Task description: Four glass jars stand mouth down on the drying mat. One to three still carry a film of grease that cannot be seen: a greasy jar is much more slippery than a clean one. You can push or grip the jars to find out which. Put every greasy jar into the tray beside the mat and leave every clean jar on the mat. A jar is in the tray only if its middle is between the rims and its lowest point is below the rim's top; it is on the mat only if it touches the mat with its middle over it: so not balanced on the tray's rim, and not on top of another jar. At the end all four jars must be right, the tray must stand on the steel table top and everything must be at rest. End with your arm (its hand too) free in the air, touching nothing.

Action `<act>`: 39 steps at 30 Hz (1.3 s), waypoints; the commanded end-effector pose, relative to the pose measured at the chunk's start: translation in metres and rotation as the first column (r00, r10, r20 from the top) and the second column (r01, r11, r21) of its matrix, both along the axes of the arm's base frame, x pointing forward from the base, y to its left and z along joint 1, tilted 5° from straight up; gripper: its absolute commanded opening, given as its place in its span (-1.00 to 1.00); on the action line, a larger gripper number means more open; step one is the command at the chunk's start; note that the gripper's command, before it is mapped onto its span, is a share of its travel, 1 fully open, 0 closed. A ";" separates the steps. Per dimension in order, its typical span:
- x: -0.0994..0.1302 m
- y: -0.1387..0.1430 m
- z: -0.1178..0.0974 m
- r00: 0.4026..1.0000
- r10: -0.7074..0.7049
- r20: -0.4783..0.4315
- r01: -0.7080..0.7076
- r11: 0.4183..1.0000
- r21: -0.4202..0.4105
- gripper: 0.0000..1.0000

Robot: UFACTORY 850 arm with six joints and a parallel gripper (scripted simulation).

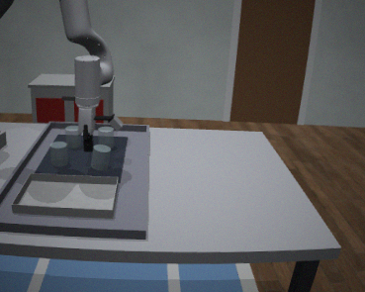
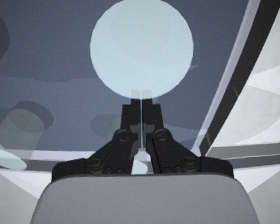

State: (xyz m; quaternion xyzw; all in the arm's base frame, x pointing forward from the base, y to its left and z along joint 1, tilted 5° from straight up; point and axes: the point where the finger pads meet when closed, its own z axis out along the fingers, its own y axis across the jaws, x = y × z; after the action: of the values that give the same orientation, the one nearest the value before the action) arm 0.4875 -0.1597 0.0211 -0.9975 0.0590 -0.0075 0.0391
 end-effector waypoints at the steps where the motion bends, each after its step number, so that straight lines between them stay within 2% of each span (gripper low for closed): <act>1: -0.006 0.001 -0.001 1.000 0.000 0.001 0.000 1.000 0.000 -1.00; 11: -0.024 0.003 -0.007 1.000 0.000 0.001 0.000 1.000 0.000 -1.00; 39: -0.024 0.003 -0.007 1.000 0.000 0.001 0.000 1.000 0.000 -1.00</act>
State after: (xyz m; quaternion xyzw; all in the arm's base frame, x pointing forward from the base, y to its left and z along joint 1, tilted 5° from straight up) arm 0.4624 -0.1561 0.0132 -0.9975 0.0591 -0.0073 0.0392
